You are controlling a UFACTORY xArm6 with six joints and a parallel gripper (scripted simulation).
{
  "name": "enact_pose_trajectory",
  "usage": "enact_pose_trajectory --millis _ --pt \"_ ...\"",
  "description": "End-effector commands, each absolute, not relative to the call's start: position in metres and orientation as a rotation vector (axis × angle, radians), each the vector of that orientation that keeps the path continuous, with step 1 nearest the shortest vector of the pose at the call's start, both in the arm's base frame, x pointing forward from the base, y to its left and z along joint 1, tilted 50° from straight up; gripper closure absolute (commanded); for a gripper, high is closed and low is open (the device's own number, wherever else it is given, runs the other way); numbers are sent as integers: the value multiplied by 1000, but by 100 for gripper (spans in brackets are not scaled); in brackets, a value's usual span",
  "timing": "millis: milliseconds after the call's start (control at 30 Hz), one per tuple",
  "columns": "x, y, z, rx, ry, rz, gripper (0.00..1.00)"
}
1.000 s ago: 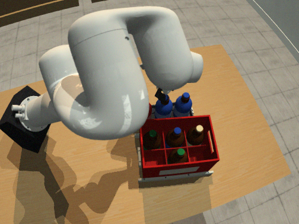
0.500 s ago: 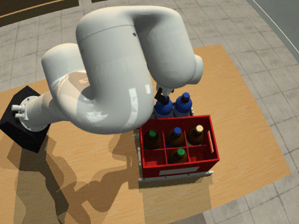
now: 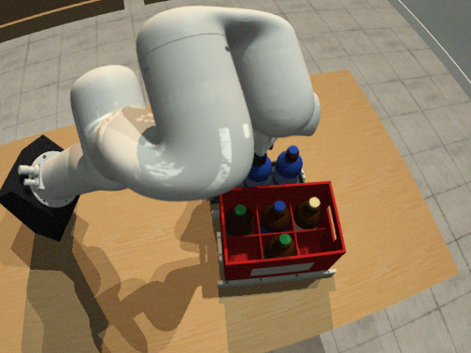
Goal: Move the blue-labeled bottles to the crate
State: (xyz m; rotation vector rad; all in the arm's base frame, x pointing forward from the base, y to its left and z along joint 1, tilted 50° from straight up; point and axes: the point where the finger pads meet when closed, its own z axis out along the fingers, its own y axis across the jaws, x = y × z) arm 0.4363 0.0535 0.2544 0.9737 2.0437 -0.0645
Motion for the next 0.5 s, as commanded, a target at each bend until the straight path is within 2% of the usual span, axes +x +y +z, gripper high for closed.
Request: enact_pose_trajectory --millis 0,467 --pt "439 53 253 973 2042 -61 35" --pt "443 51 250 973 2042 -61 35"
